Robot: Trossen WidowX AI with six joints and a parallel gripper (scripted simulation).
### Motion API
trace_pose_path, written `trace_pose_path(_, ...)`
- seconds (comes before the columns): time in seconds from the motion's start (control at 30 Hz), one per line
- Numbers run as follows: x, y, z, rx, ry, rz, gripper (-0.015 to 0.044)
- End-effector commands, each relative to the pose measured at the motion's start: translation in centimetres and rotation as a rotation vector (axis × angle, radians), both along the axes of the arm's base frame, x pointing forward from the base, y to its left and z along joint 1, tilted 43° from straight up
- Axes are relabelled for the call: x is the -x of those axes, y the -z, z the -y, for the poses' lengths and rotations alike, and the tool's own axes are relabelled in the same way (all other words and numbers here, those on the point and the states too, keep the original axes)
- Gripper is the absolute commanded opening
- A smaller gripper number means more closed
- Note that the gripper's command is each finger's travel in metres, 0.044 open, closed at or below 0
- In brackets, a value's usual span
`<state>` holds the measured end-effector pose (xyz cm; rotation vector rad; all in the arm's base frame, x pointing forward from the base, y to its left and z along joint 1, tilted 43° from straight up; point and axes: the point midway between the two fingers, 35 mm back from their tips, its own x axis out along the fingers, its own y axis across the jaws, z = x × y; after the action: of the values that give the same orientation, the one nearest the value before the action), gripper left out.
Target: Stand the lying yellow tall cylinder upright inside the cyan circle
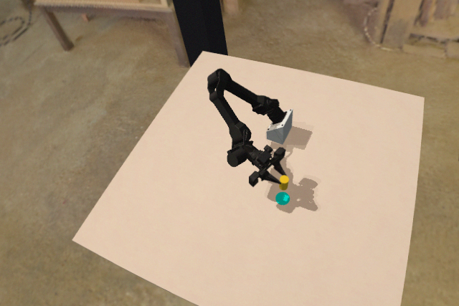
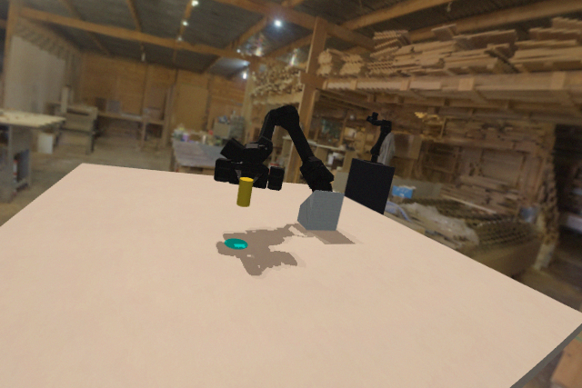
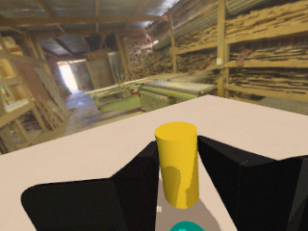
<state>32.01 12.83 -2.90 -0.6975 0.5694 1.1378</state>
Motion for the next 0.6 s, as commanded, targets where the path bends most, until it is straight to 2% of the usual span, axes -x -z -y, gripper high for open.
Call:
trace_pose_path(0.0,0.06,-0.38,-0.13,-0.01,-0.013,0.019,0.0105)
trace_pose_path(0.57,-0.03,0.15,0.37,-0.008,-0.013,0.019,0.0105)
